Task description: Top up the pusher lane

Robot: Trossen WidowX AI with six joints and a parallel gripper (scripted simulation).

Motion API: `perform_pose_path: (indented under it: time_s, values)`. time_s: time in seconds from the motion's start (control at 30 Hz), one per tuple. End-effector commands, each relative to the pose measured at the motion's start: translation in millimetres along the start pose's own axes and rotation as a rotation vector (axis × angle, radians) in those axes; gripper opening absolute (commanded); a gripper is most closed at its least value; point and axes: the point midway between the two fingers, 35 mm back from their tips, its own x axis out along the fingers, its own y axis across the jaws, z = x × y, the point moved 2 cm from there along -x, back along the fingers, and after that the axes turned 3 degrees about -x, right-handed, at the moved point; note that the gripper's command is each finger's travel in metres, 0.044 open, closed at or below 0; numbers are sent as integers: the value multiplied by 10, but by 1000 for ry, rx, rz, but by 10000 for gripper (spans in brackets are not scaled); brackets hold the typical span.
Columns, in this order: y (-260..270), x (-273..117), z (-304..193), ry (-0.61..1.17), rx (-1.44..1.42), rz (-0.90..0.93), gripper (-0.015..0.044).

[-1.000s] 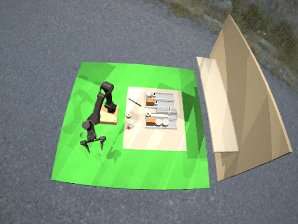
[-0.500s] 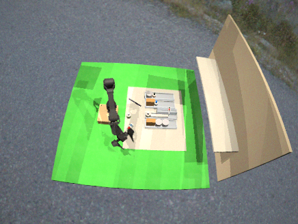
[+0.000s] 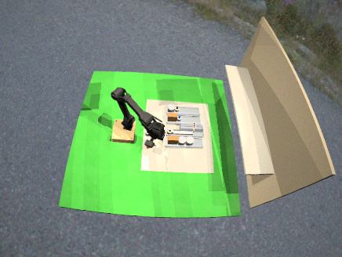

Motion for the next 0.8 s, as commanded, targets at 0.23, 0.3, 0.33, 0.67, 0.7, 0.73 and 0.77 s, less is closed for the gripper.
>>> perform_pose_path:
  time_s: [0.23,0.3,0.33,0.67,0.7,0.73,0.77]
  values:
    - [650,-334,-851,362,-450,-35,440]
    - [662,-357,-893,376,-471,-39,440]
    - [662,-357,-893,376,-471,-39,440]
    - [631,-67,-1011,376,-471,-39,440]
    - [631,-67,-1011,376,-471,-39,440]
    - [634,-69,-1019,376,-471,-39,440]
    - [632,-58,-1022,376,-471,-39,440]
